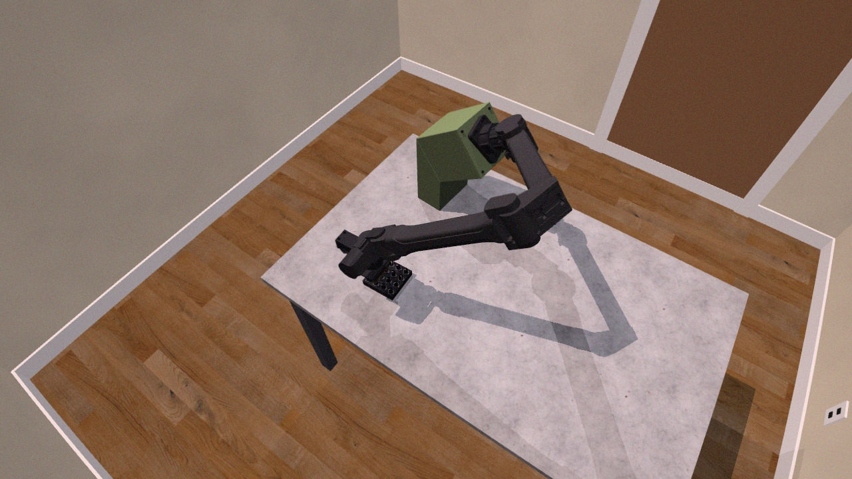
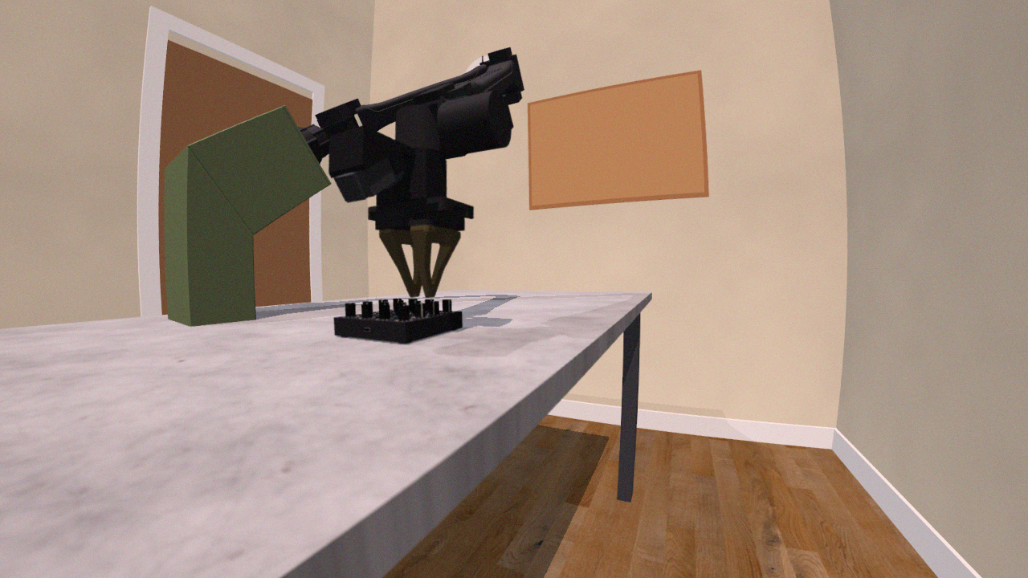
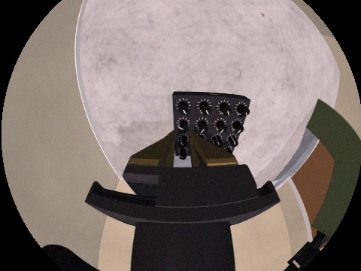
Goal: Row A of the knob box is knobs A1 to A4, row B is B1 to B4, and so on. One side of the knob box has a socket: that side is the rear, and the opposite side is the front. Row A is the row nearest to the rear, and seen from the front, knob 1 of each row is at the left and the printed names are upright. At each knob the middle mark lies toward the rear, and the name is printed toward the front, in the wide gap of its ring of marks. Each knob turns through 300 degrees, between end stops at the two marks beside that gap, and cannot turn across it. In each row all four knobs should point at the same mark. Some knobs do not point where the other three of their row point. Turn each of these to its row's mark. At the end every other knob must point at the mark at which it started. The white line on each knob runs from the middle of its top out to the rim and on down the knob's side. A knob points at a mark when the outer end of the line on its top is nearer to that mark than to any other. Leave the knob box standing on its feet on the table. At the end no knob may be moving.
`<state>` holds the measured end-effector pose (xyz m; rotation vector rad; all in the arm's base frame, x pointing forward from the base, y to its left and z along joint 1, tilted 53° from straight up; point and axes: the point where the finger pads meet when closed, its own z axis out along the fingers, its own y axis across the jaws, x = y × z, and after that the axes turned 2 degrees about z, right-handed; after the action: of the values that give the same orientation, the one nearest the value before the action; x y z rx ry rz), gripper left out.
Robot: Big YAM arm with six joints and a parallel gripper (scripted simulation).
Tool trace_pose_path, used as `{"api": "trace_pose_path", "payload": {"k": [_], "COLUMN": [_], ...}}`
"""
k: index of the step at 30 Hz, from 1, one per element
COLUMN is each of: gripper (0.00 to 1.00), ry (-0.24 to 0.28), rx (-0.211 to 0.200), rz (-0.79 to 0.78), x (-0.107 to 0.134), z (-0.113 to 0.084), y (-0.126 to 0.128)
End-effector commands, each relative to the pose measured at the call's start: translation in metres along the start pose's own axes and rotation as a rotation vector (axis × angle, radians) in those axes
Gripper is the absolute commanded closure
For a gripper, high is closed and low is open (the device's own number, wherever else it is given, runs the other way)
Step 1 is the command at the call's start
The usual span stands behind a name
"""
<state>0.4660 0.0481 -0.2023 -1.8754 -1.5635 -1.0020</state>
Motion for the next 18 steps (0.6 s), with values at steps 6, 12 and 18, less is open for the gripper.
{"api": "trace_pose_path", "payload": {"k": [6, 12, 18], "gripper": [0.8, 0.8, 0.8], "ry": [-0.004, -0.004, -0.003], "rx": [-0.006, -0.006, -0.008], "rz": [0.001, -0.002, -0.009], "x": [0.003, 0.0043, 0.0065], "z": [-0.0003, -0.0002, -0.0004], "y": [0.0024, 0.0013, 0.0034]}}
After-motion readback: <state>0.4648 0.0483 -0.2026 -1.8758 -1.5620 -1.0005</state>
